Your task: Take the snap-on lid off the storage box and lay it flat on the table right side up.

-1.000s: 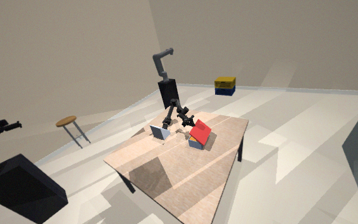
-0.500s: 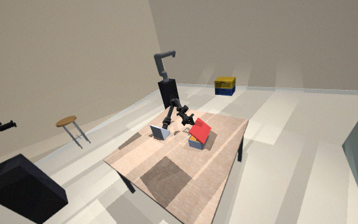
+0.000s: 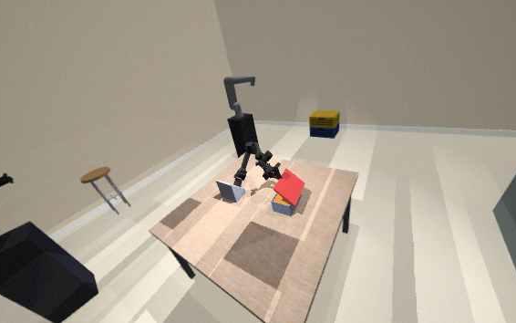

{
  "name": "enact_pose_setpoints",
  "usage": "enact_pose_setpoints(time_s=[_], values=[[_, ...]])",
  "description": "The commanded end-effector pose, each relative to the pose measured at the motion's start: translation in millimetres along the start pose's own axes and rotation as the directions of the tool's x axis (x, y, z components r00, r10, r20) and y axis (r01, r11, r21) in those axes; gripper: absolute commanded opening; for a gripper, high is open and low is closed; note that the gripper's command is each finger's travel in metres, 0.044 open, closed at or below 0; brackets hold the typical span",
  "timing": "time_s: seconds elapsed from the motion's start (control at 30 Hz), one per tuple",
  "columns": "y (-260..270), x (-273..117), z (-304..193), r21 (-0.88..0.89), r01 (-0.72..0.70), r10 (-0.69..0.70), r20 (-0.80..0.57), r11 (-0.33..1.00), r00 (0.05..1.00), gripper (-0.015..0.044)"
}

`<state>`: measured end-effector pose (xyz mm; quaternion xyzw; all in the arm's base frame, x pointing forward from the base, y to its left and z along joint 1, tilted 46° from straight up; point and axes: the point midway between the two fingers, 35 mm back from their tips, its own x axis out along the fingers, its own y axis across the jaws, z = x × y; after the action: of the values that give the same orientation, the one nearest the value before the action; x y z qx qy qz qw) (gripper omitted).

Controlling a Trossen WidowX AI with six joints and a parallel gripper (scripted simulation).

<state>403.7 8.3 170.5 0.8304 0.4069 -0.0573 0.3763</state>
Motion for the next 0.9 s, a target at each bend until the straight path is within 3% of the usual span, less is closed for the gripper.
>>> enact_pose_setpoints(time_s=[0.0,0.87], values=[[2,-4,-7,0.002,-0.013,0.013,0.011,1.000,1.000,0.0000],[-3,-9,-59,0.004,-0.012,0.012,0.010,1.000,1.000,0.0000]])
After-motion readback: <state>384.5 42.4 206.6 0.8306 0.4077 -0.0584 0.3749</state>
